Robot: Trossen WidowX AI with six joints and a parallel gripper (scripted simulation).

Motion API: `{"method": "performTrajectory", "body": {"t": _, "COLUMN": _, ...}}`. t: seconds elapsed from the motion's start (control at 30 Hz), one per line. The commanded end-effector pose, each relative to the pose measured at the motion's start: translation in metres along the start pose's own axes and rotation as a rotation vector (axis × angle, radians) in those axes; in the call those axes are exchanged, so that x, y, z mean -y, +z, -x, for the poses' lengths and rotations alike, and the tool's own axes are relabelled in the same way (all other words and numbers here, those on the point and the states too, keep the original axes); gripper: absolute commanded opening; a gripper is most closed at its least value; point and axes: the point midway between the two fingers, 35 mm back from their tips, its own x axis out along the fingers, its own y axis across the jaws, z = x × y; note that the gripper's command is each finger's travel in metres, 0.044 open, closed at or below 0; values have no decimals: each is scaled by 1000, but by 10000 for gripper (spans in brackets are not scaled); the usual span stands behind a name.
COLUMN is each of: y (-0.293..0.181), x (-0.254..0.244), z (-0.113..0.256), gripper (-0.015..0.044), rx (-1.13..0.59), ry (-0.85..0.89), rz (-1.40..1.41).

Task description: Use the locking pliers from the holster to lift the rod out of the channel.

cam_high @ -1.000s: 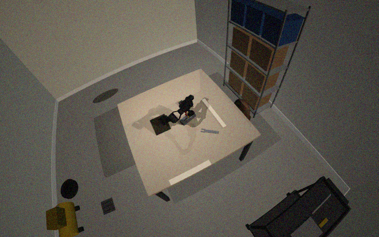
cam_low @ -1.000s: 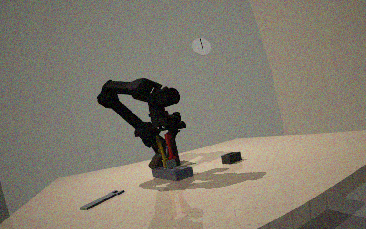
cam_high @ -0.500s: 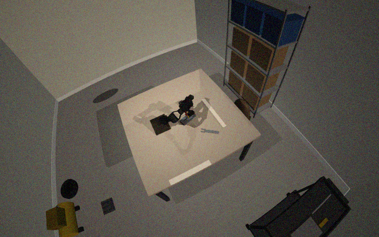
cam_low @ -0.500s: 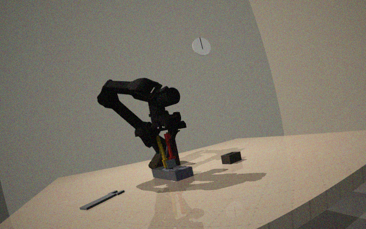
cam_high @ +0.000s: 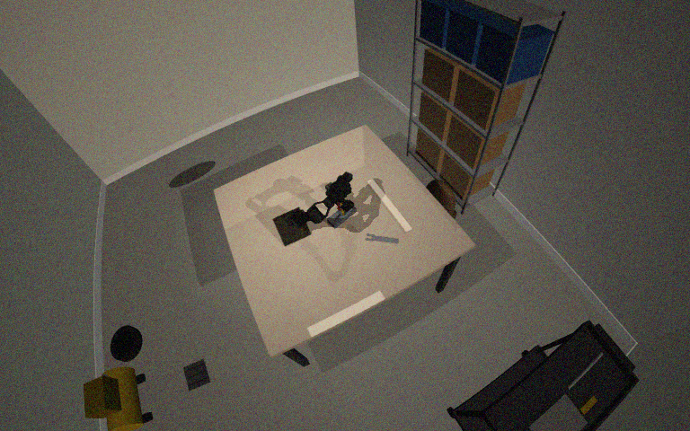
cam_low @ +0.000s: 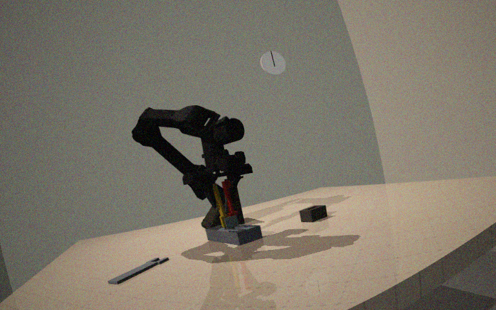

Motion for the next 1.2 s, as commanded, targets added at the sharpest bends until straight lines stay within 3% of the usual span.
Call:
{"method": "performTrajectory", "body": {"t": 0.0, "y": 0, "x": -3, "z": -1, "gripper": 244, "rx": -1, "ry": 7, "rz": -5}}
{"method": "performTrajectory", "body": {"t": 1.17, "y": 0, "x": -6, "z": -1, "gripper": 214, "rx": -1, "ry": 7, "rz": -5}}
